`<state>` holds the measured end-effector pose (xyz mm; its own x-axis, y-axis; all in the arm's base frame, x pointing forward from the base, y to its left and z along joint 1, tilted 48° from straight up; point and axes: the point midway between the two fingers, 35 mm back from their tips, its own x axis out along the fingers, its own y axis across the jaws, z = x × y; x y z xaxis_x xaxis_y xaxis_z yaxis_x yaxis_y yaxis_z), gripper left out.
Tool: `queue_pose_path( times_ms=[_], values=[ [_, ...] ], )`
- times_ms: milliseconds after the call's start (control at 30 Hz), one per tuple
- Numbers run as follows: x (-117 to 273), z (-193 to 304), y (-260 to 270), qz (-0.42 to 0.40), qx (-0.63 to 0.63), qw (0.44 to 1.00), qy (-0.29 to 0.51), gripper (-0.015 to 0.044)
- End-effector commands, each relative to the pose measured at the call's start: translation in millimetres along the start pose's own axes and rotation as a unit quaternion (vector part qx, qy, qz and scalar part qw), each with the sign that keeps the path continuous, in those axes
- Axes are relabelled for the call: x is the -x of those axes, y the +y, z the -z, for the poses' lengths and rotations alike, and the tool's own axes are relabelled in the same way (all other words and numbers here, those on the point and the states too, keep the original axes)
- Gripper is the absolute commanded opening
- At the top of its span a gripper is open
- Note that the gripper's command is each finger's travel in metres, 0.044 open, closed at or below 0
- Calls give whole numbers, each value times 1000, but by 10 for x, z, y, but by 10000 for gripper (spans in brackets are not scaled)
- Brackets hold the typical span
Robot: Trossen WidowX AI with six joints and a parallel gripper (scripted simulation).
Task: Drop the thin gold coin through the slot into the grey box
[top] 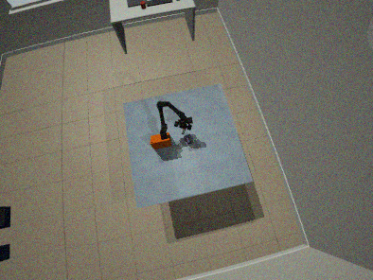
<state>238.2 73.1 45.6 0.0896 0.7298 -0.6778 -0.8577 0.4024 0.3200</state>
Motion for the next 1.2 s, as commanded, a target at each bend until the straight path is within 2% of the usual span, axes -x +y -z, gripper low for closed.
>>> queue_pose_path(
  times_ms=[0,467,1167],
  values=[
    [14,-45,-20,1,73,997,-3,0],
    [17,-103,-43,2,297,955,-3,0],
    [29,104,-318,4,302,953,2,0]
  ],
)
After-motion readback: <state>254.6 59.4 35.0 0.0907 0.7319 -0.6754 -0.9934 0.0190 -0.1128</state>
